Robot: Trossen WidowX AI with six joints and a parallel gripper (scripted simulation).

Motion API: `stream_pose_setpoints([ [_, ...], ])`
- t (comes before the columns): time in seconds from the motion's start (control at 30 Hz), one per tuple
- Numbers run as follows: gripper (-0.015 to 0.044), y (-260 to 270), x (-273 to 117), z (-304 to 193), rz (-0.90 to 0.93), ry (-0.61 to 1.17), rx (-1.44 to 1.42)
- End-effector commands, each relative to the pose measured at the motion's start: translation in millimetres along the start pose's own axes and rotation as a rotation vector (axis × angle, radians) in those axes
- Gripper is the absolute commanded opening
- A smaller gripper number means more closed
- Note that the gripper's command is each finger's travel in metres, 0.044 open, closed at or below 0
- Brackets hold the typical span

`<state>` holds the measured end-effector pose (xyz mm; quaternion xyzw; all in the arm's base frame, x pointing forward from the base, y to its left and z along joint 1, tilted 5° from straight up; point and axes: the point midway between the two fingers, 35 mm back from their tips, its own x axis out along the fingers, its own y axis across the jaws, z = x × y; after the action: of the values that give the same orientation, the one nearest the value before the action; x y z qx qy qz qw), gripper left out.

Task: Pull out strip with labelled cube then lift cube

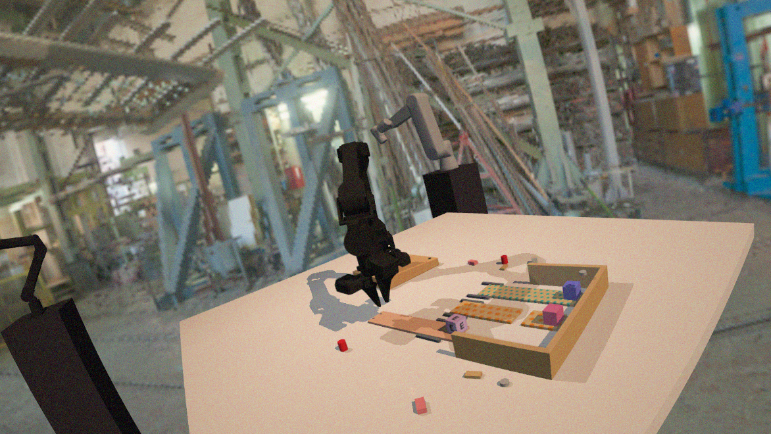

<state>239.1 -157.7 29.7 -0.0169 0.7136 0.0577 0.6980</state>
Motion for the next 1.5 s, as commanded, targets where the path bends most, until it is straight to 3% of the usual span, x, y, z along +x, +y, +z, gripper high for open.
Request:
stream_pose_setpoints([
  [0.0, 0.021, 2.1, -1.6, 15.2, 0.002, 0.004, 0.063],
  [0.3, 0.044, 4.8, -5.8, 45.3, 0.002, 0.002, 0.063],
  [1.47, 0.044, 17.1, -22.3, 159.4, 0.004, -0.006, 0.063],
])
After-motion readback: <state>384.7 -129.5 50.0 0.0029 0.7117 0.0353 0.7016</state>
